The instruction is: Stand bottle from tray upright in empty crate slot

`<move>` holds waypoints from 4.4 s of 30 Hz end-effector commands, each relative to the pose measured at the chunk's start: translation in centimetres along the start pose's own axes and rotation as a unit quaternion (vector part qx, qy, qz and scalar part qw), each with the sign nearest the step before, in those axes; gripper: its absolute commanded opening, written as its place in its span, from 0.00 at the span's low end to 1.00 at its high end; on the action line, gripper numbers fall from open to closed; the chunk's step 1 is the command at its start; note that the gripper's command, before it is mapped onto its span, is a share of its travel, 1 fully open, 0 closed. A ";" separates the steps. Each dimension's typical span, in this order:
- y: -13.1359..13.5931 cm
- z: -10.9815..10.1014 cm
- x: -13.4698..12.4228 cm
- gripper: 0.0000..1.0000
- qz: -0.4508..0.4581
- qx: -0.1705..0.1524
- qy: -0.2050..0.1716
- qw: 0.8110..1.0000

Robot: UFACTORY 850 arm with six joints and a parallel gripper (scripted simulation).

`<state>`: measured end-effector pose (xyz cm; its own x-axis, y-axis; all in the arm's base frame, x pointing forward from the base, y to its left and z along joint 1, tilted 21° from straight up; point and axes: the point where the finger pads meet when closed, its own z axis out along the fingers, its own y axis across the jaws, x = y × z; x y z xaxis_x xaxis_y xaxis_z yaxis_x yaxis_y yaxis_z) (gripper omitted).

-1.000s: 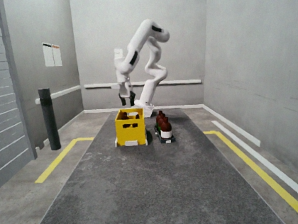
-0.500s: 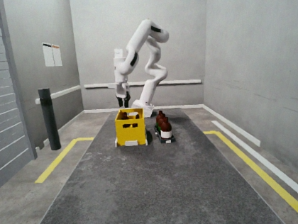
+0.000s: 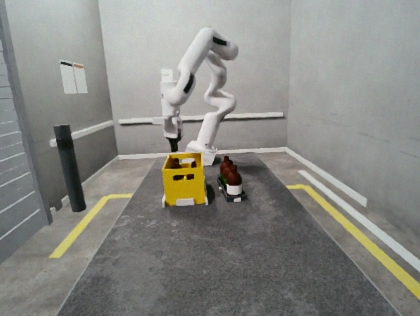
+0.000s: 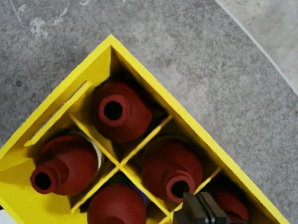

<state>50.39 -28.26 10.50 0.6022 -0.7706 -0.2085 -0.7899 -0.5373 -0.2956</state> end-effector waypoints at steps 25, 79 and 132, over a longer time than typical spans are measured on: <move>-12.1 0.0 -11.5 0.65 -0.041 0.001 0.001 0.999; -19.5 0.9 -19.4 0.65 -0.041 0.000 0.001 0.999; -19.6 4.6 -19.3 0.65 -0.041 0.000 0.001 0.999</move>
<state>54.74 -1.23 15.95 0.6644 -0.7245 -0.1833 -0.7383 -0.5984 -0.3110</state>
